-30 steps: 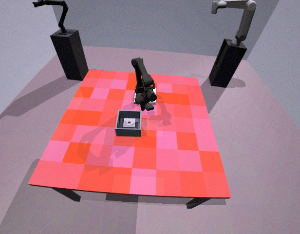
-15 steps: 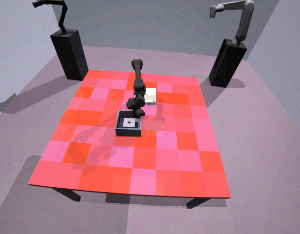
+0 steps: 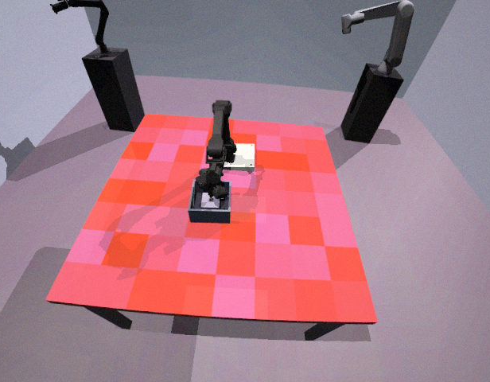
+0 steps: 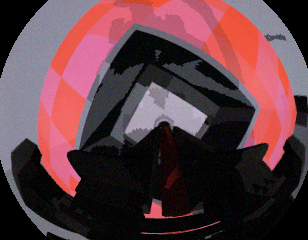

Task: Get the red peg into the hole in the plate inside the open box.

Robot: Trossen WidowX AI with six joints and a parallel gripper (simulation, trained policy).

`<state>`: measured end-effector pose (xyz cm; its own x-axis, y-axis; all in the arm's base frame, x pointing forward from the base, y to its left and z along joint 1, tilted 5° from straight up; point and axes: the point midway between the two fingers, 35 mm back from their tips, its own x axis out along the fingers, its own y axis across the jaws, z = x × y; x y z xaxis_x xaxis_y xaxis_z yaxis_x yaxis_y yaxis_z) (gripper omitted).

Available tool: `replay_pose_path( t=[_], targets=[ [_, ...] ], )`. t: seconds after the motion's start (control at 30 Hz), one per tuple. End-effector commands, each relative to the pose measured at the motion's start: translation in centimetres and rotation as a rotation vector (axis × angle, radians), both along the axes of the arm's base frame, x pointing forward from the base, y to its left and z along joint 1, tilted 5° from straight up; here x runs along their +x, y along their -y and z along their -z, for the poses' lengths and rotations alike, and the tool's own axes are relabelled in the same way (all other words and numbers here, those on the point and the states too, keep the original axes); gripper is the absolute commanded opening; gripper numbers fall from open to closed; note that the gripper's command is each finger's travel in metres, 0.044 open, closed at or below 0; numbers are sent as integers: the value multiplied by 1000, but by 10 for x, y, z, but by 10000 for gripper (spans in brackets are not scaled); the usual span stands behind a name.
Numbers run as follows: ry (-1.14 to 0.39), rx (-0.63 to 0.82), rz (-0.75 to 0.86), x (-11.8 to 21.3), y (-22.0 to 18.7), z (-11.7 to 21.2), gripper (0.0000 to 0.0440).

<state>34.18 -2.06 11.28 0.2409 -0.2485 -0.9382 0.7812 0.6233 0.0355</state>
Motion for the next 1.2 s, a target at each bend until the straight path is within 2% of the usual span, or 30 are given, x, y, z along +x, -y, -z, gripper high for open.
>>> replay_pose_path(
  t=[0.0,0.13,0.2,0.43,0.6,0.87,1.03,1.17],
  targets=[
    [-25,16,-37,2,3,11,0],
    [-52,33,-76,2,5,21,1],
    [-67,42,-94,1,5,26,17],
    [-113,70,-113,0,9,38,166],
    [-111,68,-143,9,15,26,171],
    [-102,97,-168,28,15,8,207],
    [-112,121,-169,38,13,0,257],
    [-122,143,-170,46,10,-7,326]
  ],
)
